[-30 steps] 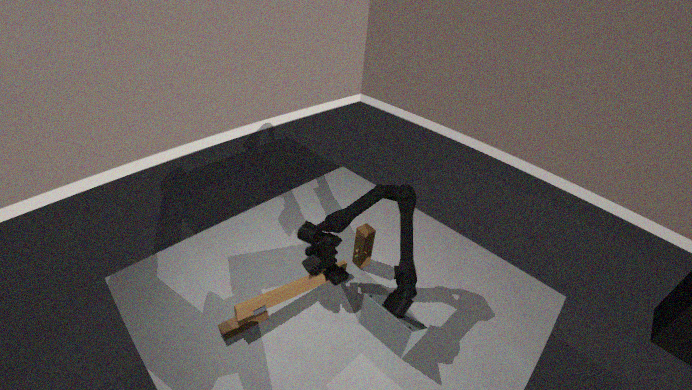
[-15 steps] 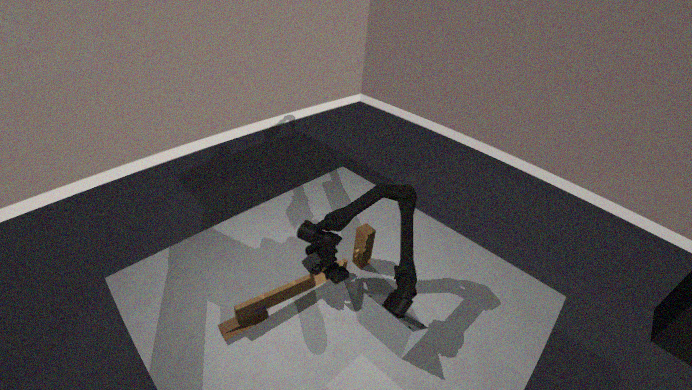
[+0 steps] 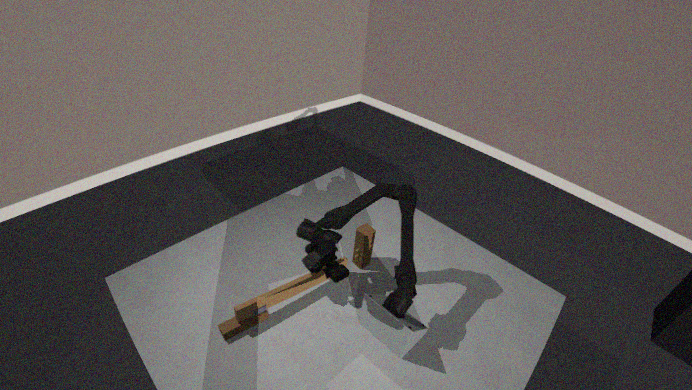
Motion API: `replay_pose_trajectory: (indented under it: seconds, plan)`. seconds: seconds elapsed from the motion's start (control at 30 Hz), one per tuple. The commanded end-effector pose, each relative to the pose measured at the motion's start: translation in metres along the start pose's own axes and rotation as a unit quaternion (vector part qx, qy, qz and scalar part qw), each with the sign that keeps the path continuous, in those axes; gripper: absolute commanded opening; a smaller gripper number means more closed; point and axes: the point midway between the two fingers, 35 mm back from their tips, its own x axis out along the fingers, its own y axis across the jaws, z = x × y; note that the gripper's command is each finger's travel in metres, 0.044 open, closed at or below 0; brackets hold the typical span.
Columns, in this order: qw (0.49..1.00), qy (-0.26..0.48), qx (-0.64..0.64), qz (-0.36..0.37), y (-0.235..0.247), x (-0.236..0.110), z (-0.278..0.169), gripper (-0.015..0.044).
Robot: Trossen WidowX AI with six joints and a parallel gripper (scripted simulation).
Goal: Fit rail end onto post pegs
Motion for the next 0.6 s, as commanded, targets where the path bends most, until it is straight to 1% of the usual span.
replay_pose_trajectory:
  seconds: [0.0, 0.57]
  plan:
    - [1.0, -0.007, 0.0, -0.003, -0.0013, -0.006, 0.0023, 0.0]
    - [1.0, -0.007, 0.0, -0.003, -0.0014, -0.0145, 0.0022, 0.0]
